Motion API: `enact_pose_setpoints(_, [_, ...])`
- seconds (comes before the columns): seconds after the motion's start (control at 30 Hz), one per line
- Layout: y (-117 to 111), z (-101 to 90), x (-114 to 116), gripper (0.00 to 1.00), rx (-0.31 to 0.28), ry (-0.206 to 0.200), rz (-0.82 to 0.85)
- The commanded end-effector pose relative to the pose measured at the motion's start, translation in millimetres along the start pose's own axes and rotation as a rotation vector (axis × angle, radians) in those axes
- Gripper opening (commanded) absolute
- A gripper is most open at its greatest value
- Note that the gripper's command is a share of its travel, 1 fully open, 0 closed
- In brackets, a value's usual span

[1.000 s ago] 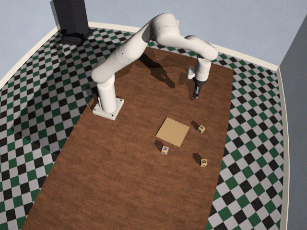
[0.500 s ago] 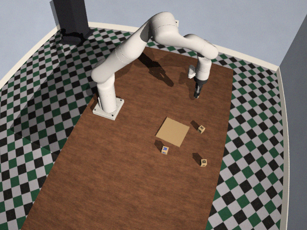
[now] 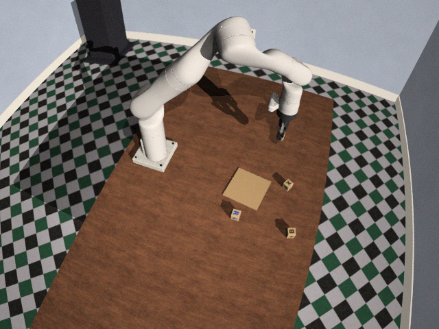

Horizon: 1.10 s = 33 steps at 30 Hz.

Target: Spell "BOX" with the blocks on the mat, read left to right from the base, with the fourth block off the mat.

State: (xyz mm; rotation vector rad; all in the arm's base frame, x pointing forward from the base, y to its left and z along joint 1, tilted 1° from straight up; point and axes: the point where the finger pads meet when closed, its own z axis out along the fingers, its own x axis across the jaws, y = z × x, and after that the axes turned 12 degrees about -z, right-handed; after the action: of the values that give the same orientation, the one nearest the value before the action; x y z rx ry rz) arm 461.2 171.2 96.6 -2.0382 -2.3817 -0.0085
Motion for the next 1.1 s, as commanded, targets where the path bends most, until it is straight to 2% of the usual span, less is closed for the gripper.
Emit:
enact_pose_setpoints(0.0, [-0.4,0.2,0.9,0.26,0.0,0.0,0.022])
enact_pose_setpoints(0.4, [-4.6,6.4,2.0,0.26,0.016,-0.001,0.213])
enact_pose_setpoints(0.87, [-12.2,18.9,3.8,0.26,0.043,-0.012,0.668])
enact_pose_setpoints(0.93, [-12.2,18.9,3.8,0.26,0.043,-0.012,0.668])
enact_pose_setpoints(1.07, [-14.0,22.6,4.2,0.26,0.049,-0.017,0.83])
